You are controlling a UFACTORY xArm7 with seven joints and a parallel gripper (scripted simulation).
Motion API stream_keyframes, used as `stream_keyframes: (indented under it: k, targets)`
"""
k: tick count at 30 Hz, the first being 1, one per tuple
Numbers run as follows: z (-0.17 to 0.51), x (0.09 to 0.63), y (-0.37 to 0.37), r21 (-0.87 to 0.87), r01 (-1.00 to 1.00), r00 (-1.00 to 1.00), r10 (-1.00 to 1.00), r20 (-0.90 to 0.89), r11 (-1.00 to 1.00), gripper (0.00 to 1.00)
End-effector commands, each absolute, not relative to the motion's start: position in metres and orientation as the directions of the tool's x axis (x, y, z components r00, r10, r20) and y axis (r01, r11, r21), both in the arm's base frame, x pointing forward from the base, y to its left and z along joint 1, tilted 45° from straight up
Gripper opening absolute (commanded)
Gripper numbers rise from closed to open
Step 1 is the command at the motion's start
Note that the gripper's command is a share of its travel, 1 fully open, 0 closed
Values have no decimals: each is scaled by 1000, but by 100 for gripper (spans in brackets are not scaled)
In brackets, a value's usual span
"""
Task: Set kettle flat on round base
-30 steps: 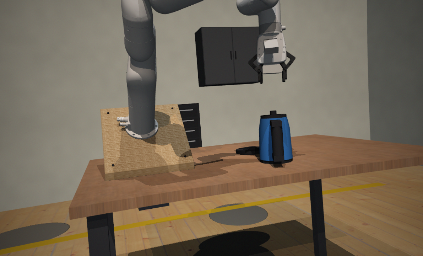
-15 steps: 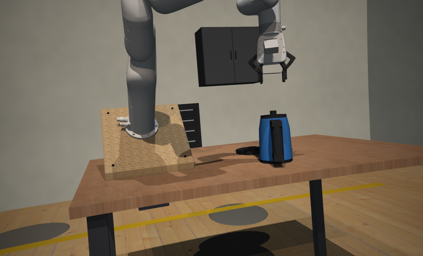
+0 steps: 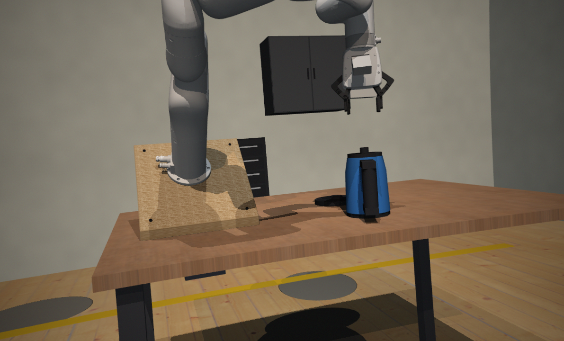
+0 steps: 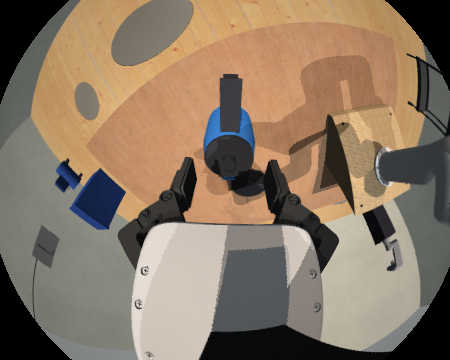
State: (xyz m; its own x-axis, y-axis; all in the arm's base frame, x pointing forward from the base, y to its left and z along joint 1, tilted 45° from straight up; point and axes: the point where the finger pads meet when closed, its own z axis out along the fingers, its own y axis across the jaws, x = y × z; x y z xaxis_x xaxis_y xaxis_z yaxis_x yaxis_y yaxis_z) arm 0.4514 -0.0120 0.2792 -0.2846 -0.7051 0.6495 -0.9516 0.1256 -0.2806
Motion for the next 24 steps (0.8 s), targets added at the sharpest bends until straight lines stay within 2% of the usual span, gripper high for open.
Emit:
stream_keyframes:
  k: [1, 24]
  targets:
    - [277, 453, -13, -284, -951, -284, -707, 648, 122, 81]
    - [215, 464, -75, -284, -951, -284, -707, 648, 122, 81]
